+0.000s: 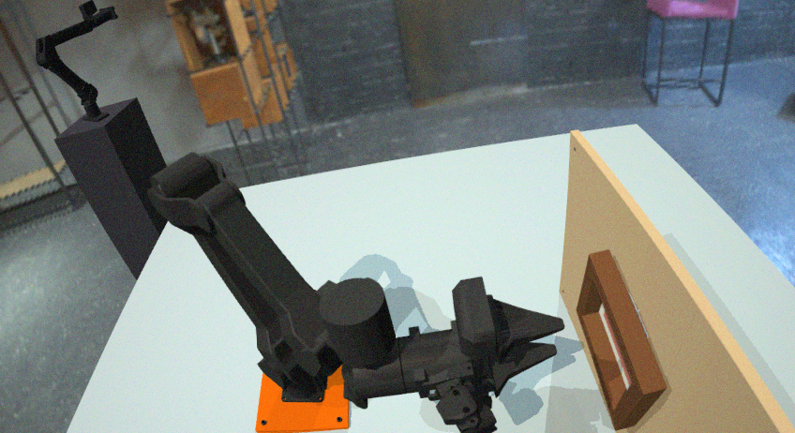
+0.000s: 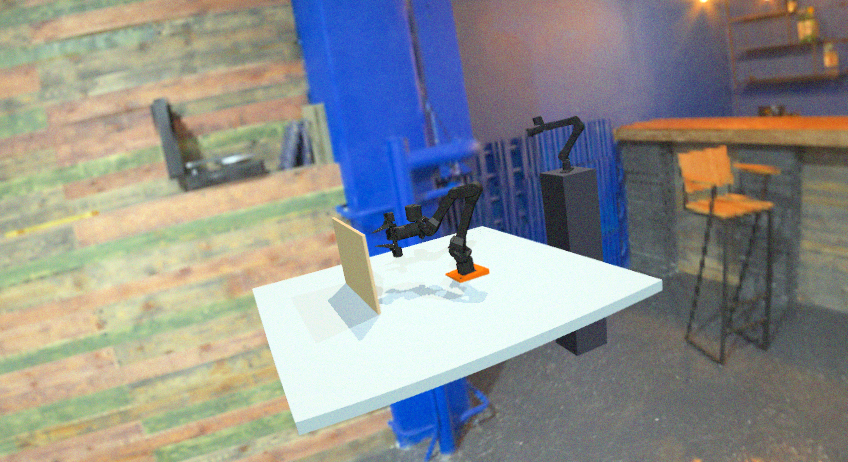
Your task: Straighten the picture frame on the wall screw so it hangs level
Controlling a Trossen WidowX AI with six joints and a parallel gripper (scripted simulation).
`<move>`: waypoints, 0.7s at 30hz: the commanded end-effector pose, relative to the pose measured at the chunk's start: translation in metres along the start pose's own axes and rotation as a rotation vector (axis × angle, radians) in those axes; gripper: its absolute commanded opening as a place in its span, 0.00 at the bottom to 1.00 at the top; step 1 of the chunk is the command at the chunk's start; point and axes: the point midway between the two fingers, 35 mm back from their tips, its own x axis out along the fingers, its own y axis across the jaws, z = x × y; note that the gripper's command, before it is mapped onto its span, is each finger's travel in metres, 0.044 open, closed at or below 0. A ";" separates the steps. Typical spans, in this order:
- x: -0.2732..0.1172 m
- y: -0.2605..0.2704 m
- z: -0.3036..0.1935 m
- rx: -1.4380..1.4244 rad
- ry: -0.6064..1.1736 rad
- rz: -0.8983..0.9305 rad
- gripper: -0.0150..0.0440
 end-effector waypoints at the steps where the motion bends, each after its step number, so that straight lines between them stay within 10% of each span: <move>1: 0.034 -0.005 -0.002 0.001 0.001 -0.004 0.69; 21: 0.040 -0.005 -0.003 0.001 0.001 -0.003 0.69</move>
